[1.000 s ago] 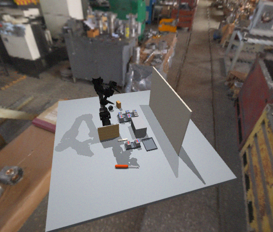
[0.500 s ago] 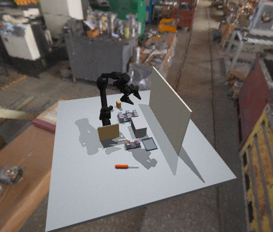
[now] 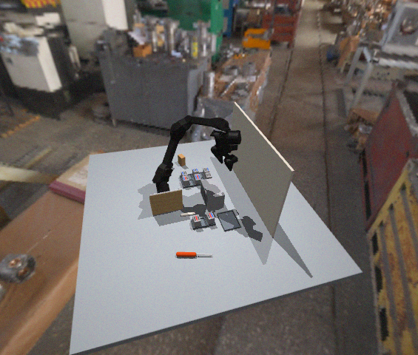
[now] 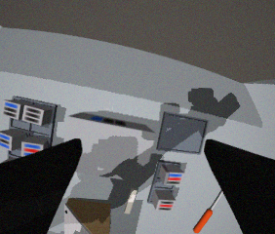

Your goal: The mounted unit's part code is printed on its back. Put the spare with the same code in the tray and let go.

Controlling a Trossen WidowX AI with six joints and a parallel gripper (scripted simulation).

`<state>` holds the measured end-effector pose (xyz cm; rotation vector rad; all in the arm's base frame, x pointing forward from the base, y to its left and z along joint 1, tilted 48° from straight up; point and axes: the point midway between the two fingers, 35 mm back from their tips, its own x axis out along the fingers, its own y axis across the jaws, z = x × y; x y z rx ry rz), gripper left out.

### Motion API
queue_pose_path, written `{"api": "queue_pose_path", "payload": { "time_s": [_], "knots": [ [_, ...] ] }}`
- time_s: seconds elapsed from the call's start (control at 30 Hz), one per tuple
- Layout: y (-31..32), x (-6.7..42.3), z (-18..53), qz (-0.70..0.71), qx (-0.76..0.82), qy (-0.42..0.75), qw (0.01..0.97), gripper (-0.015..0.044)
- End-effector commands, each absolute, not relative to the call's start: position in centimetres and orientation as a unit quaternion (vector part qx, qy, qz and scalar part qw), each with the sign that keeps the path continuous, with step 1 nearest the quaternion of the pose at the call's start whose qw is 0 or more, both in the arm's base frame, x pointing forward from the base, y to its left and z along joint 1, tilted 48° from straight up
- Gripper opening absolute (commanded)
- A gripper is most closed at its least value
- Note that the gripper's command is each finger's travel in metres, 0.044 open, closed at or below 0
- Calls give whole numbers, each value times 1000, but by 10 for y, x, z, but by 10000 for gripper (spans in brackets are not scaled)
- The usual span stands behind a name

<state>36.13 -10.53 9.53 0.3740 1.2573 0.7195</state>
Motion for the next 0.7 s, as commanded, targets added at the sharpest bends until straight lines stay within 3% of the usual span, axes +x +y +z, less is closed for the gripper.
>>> {"api": "queue_pose_path", "payload": {
  "time_s": [0.0, 0.67],
  "knots": [
    [-47, 380, 74, 316, 251, 658, 636, 440],
    [-45, 381, 74, 315, 253, 661, 633, 440]
  ]
}}
